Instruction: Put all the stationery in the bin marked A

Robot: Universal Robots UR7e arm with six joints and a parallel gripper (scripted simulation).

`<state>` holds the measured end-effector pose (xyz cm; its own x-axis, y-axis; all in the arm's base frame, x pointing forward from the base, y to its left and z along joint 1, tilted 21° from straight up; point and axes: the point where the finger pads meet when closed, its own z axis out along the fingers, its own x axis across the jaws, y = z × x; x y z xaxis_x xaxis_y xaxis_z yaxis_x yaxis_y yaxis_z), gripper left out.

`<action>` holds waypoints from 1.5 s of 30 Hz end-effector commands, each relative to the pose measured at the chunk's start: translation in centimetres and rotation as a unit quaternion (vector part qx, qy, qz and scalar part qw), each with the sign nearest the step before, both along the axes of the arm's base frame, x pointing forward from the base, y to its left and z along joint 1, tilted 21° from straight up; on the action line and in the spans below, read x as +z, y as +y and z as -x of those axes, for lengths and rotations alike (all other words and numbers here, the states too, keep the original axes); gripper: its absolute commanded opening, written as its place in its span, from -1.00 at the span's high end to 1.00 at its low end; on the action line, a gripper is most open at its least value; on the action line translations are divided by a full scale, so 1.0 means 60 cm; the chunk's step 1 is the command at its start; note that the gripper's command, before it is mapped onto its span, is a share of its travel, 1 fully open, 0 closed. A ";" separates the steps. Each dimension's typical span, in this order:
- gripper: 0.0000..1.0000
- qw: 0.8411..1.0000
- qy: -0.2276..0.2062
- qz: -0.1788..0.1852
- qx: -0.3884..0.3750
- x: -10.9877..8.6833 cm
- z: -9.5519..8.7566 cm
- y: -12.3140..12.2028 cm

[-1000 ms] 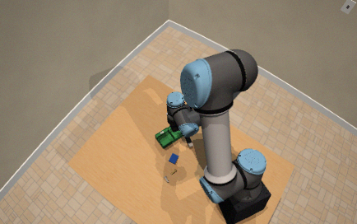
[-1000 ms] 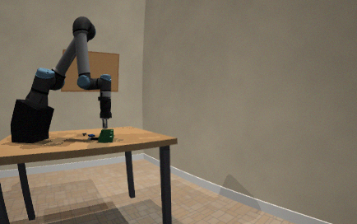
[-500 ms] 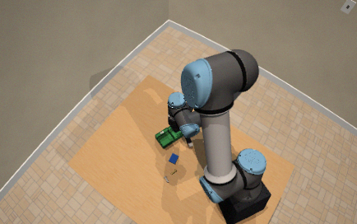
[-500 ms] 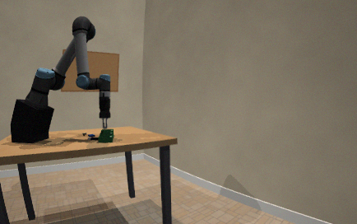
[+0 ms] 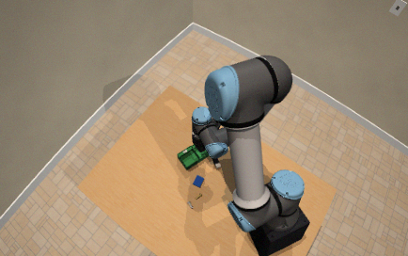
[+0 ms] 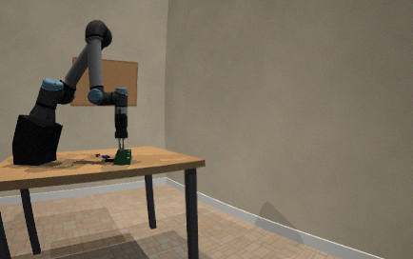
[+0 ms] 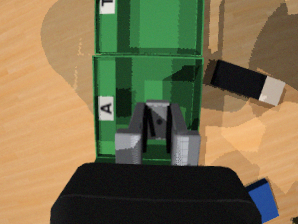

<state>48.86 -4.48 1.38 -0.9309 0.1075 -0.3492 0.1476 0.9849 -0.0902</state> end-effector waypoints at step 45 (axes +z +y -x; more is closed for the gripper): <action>-0.24 1.000 -0.001 0.000 0.000 -0.064 -0.024 -0.009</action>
